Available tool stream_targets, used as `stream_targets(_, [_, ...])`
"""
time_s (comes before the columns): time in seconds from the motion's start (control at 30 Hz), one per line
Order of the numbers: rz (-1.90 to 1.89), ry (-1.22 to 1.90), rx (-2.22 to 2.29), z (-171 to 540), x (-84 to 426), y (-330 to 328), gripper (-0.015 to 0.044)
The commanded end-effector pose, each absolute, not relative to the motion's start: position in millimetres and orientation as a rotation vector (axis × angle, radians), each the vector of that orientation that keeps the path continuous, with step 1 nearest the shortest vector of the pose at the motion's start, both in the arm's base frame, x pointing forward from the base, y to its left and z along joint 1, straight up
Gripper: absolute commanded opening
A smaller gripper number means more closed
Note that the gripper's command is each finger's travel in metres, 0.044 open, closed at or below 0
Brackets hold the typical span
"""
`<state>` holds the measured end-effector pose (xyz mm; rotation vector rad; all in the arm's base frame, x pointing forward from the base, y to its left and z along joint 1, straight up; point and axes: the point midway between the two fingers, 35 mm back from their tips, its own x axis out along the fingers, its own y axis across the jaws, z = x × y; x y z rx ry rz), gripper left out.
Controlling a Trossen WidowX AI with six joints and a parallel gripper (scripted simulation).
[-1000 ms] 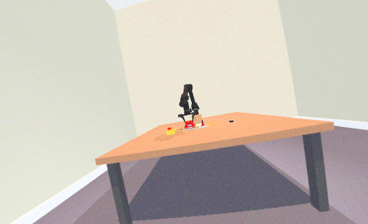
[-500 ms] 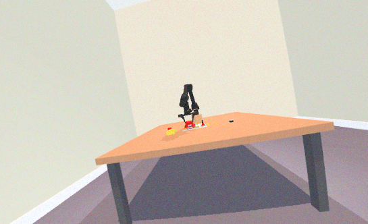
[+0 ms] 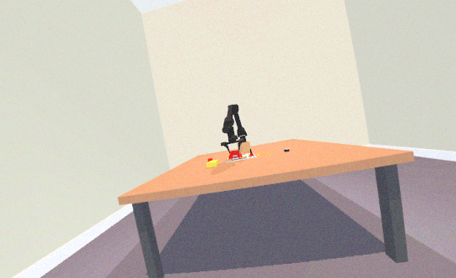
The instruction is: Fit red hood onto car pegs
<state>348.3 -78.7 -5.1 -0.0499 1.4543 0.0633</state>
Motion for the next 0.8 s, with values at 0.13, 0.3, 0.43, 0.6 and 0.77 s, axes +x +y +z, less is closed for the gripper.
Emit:
stream_targets(0.13, [0.062, 1.458, -0.048, -7.2, 347.8, -78.7, 0.0])
stream_targets(0.3, [0.062, 1.457, -0.048, -4.9, 347.9, -78.7, 0.0])
stream_targets(0.43, [0.062, 1.457, -0.048, -3.0, 347.9, -78.7, 0.0])
stream_targets(0.6, [0.062, 1.456, -0.049, -0.6, 348.0, -78.7, 0.0])
stream_targets(0.77, [0.062, 1.456, -0.049, 0.8, 348.0, -78.7, 0.0])
